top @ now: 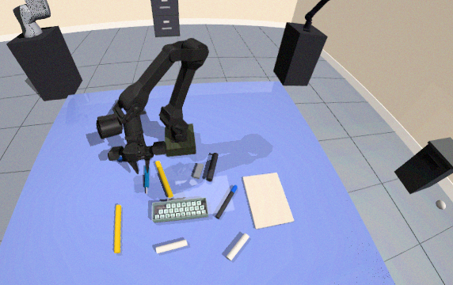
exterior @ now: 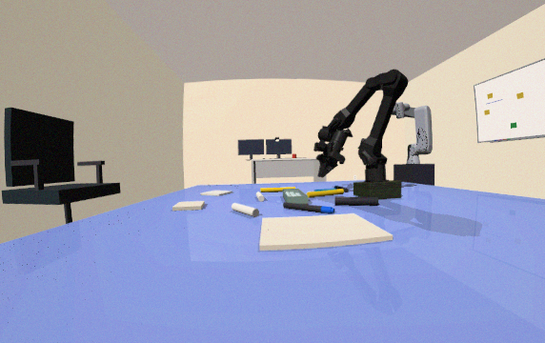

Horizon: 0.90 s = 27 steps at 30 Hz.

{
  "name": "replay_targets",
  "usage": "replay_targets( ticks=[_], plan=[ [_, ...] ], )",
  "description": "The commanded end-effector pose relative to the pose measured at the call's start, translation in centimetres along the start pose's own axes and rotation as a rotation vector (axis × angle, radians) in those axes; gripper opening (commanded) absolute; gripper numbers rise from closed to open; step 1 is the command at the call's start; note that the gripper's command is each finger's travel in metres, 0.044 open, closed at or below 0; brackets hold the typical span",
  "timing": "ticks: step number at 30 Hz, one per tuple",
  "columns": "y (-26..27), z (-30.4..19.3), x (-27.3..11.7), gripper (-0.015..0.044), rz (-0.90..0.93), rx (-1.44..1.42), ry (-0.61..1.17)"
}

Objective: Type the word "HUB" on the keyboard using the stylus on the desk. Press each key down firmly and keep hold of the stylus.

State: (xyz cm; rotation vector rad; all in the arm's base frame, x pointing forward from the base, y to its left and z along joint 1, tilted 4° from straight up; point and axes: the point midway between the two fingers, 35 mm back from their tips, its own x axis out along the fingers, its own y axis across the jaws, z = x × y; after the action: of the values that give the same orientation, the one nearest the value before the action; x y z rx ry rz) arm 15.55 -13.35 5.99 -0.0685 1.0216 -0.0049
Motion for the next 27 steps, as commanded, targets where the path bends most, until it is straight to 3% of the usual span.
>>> replay_targets(
  ticks=[1,27],
  plan=[
    [0.0,-0.2,0.0,0.0150,-0.007,-0.011,-0.011],
    [-0.1,-1.2,1.4,0.0150,-0.007,-0.012,-0.010]
  ],
)
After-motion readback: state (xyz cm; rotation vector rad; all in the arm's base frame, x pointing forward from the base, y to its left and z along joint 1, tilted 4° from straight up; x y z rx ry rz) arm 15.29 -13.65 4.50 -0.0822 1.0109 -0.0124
